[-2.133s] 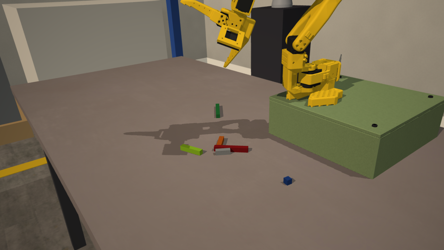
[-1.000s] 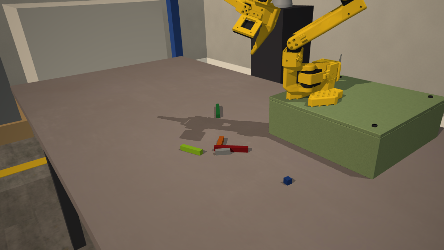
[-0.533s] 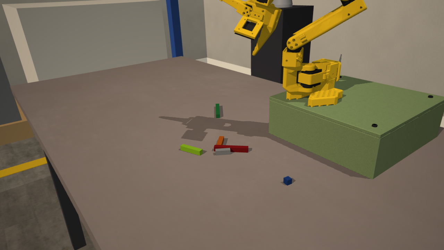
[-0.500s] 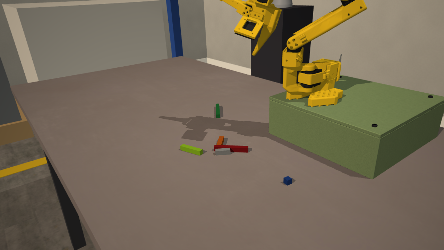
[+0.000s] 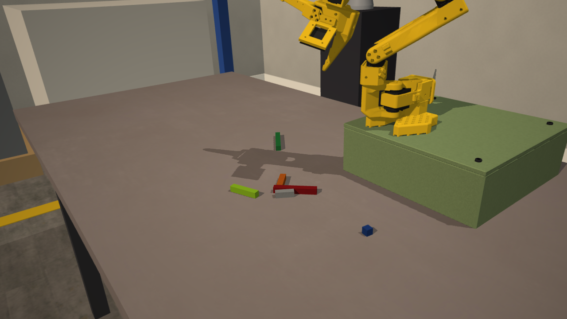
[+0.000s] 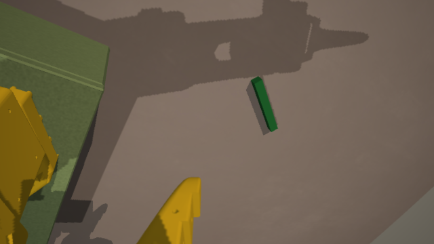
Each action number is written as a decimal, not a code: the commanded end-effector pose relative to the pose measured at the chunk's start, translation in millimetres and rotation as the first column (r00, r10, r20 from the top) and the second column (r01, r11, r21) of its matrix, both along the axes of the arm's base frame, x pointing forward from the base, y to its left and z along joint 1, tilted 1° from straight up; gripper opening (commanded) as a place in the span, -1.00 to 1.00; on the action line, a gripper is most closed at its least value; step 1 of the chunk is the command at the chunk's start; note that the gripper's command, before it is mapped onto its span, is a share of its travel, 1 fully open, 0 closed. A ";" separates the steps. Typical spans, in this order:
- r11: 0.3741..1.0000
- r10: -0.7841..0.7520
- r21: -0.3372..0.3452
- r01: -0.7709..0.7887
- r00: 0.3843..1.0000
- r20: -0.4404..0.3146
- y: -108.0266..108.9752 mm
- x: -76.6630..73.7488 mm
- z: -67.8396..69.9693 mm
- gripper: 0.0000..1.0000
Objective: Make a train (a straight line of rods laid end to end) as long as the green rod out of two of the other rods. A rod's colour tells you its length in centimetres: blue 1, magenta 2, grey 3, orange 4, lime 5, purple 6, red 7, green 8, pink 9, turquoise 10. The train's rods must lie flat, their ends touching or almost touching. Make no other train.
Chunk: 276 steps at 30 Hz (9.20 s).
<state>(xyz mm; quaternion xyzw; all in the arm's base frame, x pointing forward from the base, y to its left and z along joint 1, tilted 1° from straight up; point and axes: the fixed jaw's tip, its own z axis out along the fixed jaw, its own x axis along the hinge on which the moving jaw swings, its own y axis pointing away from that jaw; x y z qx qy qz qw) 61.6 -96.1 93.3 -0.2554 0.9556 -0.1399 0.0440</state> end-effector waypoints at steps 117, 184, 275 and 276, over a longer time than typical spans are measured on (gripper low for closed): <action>0.541 0.841 0.018 -0.841 0.541 -0.006 97.4 50.6 -2.4 1.00; 0.534 0.845 0.013 -0.845 0.534 -0.003 98.3 52.8 -2.6 1.00; 0.178 0.981 0.180 -0.968 0.159 -0.113 142.5 44.9 -53.6 1.00; 0.178 0.981 0.180 -0.968 0.159 -0.113 142.5 44.9 -53.6 1.00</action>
